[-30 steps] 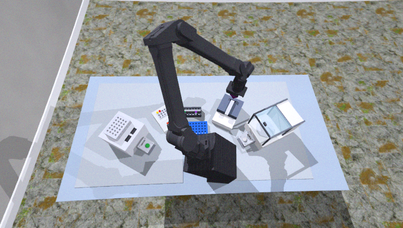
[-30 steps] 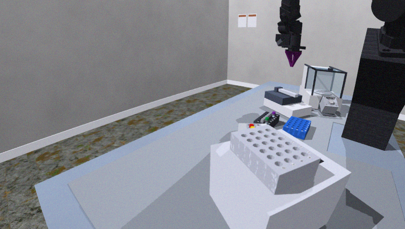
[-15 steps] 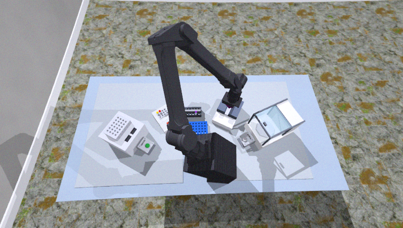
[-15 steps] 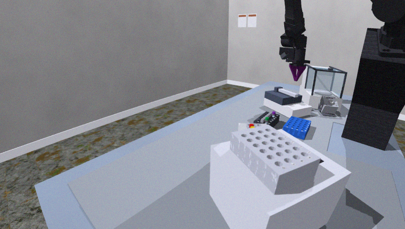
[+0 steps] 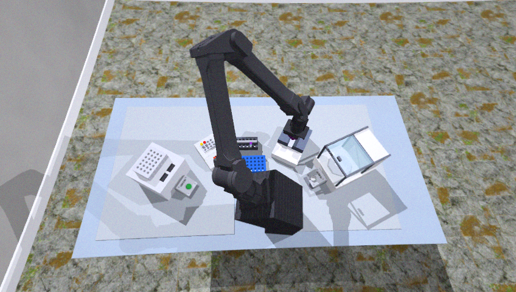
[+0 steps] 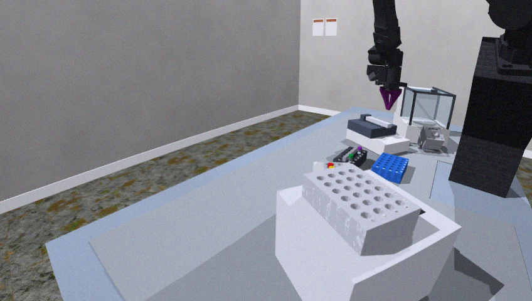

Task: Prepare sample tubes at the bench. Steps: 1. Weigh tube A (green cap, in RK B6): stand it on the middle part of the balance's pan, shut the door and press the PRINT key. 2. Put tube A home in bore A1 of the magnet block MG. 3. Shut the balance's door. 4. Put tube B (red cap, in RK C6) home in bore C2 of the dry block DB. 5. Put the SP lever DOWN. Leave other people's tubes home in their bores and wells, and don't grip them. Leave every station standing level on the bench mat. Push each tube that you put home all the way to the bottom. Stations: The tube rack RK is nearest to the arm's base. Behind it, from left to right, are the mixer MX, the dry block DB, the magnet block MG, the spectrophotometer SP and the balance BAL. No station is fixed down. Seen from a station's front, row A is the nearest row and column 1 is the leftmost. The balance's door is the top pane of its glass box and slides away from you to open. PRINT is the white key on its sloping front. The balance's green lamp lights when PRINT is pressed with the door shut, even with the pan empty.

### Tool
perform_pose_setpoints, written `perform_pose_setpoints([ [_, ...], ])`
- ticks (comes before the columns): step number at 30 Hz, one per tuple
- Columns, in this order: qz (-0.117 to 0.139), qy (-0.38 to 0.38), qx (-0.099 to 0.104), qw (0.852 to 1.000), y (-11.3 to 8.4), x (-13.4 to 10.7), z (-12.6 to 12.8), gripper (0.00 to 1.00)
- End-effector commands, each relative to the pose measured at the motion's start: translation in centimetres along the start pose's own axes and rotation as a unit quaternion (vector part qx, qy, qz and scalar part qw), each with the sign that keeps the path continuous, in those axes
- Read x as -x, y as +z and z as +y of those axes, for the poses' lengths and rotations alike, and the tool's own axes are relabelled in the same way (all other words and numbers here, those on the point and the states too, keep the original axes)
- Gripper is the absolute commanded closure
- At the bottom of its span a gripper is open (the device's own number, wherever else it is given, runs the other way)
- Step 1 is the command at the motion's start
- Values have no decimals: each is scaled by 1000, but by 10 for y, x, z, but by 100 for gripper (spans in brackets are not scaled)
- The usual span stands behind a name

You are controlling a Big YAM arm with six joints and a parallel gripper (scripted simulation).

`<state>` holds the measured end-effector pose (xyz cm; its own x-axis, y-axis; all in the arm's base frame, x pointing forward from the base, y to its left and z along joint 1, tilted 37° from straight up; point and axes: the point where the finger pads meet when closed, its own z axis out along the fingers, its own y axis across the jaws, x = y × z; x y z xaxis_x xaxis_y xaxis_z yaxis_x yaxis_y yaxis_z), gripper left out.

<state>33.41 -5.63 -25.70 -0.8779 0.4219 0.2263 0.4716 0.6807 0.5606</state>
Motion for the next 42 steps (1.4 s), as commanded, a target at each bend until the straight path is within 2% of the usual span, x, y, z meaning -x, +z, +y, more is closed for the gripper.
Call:
perform_pose_setpoints([
  [1, -9, 2, 0, 1000, -3, 8, 1, 100],
  [40, -9, 2, 0, 1000, -3, 8, 1, 100],
  [41, -4, 1, -1, 1000, 8, 7, 2, 100],
  [42, -5, 0, -1, 1000, 9, 8, 2, 100],
])
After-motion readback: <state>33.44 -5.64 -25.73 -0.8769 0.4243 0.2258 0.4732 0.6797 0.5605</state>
